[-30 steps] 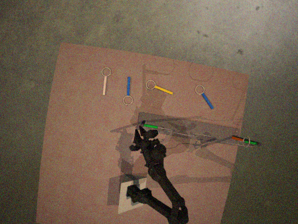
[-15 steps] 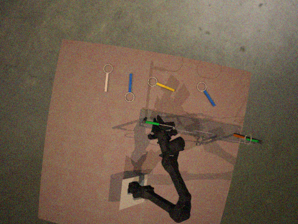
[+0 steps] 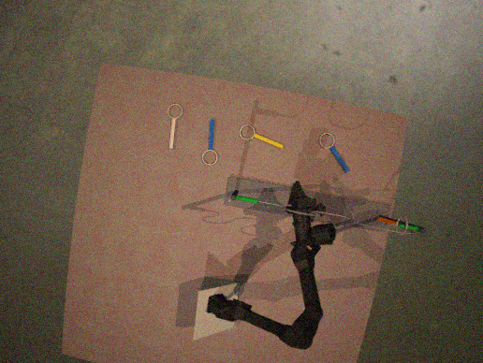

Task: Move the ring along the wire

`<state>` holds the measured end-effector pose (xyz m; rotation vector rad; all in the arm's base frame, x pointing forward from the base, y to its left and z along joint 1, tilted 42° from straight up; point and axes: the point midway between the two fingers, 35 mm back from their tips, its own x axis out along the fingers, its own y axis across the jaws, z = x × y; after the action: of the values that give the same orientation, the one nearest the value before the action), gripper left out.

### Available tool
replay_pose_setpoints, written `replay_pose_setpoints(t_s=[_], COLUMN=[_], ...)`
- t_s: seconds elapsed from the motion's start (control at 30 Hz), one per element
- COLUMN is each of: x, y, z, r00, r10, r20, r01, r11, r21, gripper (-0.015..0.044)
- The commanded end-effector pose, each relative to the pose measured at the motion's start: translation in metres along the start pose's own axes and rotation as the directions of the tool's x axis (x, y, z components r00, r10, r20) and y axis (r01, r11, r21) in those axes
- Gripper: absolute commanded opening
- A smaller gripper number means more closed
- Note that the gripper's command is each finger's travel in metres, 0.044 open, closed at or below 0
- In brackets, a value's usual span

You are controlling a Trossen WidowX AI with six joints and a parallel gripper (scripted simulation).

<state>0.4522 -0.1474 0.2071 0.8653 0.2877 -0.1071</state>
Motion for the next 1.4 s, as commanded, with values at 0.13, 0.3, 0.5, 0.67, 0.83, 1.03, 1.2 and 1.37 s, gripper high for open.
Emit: replay_pose_setpoints(t_s=[0.13,0.3,0.5,0.67,0.83,1.03,1.2,1.37], x=[-0.035,-0.069,-0.12,-0.17,-0.224,-0.232,-0.228,-0.204], y=[-0.017,-0.028,-0.046,-0.063,-0.08,-0.082,-0.076,-0.029], z=[0.104,0.158,0.21,0.244,0.269,0.272,0.273,0.282], r00=[0.987,0.971,0.954,0.944,0.939,0.938,0.938,0.936], r10=[0.104,0.155,0.197,0.215,0.218,0.217,0.218,0.222], r20=[0.123,0.182,0.227,0.251,0.267,0.269,0.269,0.273], r01=[-0.042,0.005,0.104,0.197,0.277,0.285,0.286,0.29], r11=[0.902,0.746,0.493,0.244,-0.014,-0.049,-0.048,-0.047], r21=[-0.429,-0.666,-0.864,-0.95,-0.961,-0.957,-0.957,-0.956], gripper=[0.016,0.016,0.016,0.016,0.016,0.016,0.016,0.016])
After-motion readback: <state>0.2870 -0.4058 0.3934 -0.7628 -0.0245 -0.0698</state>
